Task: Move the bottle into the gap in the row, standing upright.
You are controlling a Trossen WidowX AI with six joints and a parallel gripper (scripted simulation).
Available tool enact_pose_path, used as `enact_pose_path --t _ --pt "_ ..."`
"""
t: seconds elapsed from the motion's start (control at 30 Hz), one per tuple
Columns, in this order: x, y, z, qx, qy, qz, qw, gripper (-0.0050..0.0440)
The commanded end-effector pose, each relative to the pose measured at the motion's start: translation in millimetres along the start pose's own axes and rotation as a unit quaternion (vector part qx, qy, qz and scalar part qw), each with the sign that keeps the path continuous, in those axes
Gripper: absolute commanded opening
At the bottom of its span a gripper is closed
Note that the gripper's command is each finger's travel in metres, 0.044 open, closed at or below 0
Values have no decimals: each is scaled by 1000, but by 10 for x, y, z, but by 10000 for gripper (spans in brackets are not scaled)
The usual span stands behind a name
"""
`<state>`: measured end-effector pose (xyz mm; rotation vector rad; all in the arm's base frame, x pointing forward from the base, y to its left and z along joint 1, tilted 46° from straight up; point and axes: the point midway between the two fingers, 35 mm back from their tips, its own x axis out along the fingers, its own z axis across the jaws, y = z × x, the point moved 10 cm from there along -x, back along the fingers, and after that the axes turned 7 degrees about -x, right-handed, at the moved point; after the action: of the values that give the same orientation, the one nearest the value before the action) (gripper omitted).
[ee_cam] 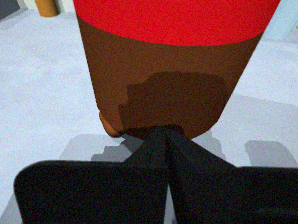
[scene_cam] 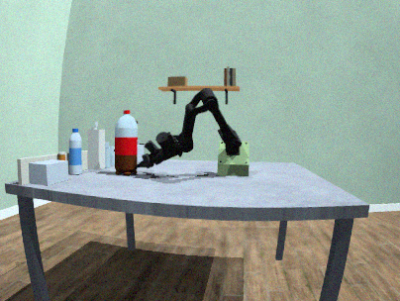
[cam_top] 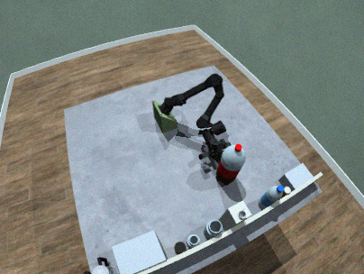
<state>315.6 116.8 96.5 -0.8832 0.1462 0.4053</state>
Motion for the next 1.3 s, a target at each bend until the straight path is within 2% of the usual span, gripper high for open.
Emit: enact_pose_path --t 0.0,1.27 --pt "33 -36 15 -2 -3 -5 1000 -50" --pt "105 -71 10 -2 -3 -5 1000 -50"
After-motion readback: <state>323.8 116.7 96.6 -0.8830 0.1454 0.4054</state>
